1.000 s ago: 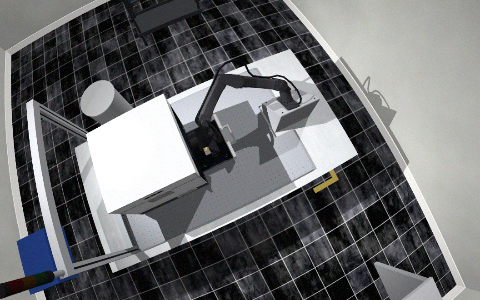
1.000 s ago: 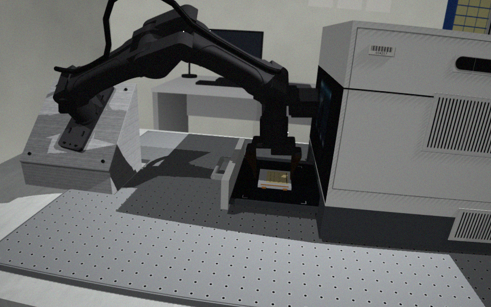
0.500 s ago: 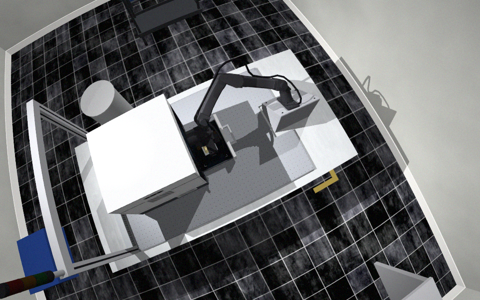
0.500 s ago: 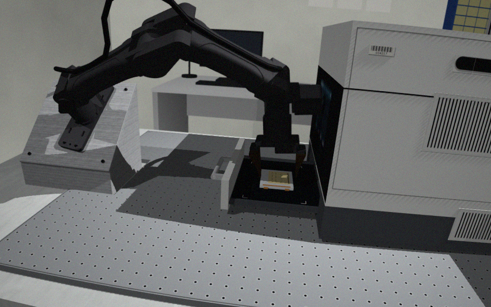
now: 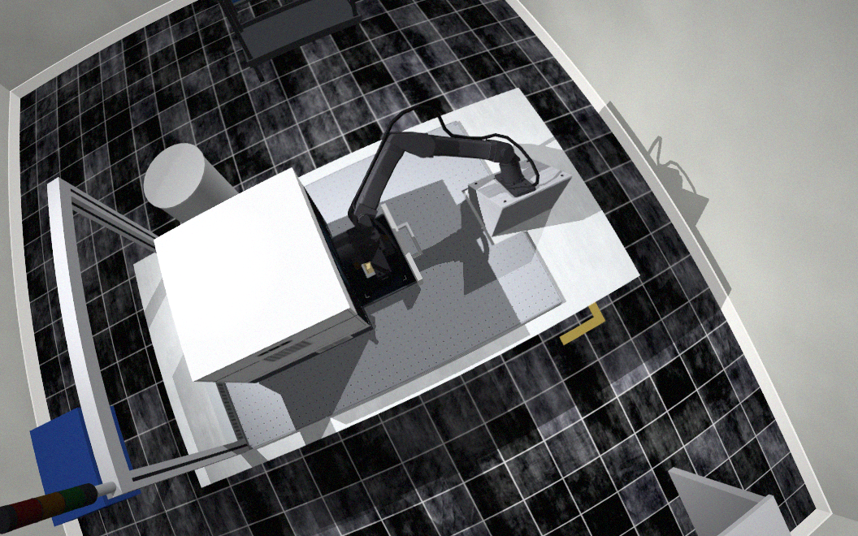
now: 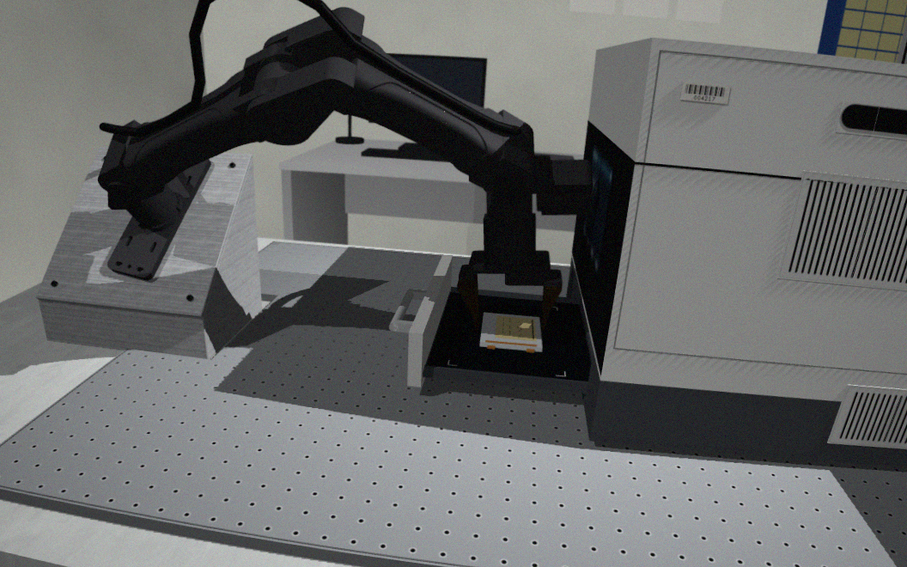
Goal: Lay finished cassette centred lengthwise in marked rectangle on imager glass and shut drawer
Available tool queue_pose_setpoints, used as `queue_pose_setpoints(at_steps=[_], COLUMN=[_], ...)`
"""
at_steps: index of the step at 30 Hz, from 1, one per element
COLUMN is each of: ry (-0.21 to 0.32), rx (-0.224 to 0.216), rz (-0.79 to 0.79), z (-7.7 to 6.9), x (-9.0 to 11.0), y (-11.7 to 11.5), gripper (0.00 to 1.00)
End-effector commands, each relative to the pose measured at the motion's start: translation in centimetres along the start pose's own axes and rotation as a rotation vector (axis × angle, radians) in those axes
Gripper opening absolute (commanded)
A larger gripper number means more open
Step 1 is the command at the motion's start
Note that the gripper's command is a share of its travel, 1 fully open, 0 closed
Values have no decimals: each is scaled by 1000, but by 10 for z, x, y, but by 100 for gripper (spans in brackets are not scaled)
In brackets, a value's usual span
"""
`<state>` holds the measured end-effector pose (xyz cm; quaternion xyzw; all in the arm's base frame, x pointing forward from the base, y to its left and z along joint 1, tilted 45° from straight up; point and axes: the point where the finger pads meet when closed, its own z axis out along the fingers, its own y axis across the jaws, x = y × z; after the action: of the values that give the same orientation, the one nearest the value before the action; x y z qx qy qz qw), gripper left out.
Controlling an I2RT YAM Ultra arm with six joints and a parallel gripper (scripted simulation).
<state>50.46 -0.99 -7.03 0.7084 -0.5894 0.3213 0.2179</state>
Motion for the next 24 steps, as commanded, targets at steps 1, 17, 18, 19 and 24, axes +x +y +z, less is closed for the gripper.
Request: queue_pose_setpoints(at_steps=[1, 17, 18, 19, 24], ry=[-10, -10, -10, -10, -10], rx=[50, 44, 43, 42, 42], rz=[6, 2, 1, 0, 1], z=[-20, -20, -20, -20, -21], x=[-3, -3, -3, -3, -2], y=[-11, -8, -8, -7, -8], gripper=[91, 91, 91, 91, 91])
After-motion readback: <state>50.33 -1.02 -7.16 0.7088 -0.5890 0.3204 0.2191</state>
